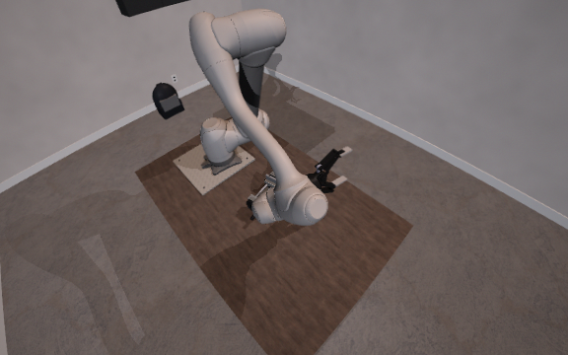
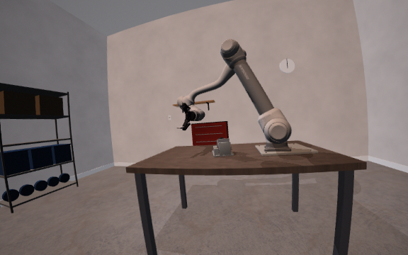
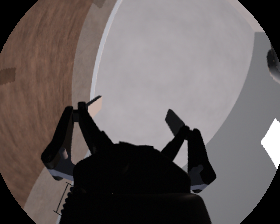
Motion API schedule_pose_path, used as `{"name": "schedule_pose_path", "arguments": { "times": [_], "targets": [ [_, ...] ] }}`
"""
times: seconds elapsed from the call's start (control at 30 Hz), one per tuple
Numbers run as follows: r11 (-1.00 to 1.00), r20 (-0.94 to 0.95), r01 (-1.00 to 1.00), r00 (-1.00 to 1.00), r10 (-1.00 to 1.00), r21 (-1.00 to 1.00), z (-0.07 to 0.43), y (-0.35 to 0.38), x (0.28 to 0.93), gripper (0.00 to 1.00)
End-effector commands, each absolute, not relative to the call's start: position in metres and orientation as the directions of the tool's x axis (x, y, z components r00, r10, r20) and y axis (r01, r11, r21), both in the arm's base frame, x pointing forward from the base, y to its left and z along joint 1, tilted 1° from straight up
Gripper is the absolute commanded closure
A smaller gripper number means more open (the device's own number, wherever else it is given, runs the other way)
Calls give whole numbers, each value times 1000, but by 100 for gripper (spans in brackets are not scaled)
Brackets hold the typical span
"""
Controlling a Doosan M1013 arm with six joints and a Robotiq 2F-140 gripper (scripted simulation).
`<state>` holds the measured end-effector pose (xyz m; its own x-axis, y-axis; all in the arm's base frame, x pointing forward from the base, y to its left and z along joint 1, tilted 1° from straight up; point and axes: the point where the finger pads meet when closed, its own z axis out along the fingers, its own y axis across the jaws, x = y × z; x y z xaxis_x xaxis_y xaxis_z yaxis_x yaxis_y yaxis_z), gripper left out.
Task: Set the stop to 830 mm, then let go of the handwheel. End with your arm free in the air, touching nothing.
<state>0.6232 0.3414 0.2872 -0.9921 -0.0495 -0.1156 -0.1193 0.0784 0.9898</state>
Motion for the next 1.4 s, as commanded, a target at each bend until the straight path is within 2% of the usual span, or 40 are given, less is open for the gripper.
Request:
{"name": "schedule_pose_path", "arguments": {
  "times": [0.0, 0.43, 0.67, 0.83, 0.9, 0.97, 1.03, 1.2, 1.37],
  "targets": [
    [78, -116, -119, -992, -50, 990, 295, 341, 623, 0],
    [92, -133, -138, -989, -60, 986, 302, 340, 620, 0],
    [272, -383, -460, -876, -292, 845, 259, 303, 564, 0],
    [310, -501, -716, -673, -544, 625, 223, 245, 524, 0],
    [310, -501, -716, -673, -544, 625, 223, 245, 524, 0],
    [265, -508, -844, -501, -701, 466, 202, 189, 504, 0],
    [241, -501, -881, -436, -748, 407, 202, 189, 504, 0],
    [54, -382, -981, -123, -916, 186, 189, 98, 486, 0],
    [-147, -217, -987, 130, -967, 62, 192, 44, 481, 0]
  ]
}}
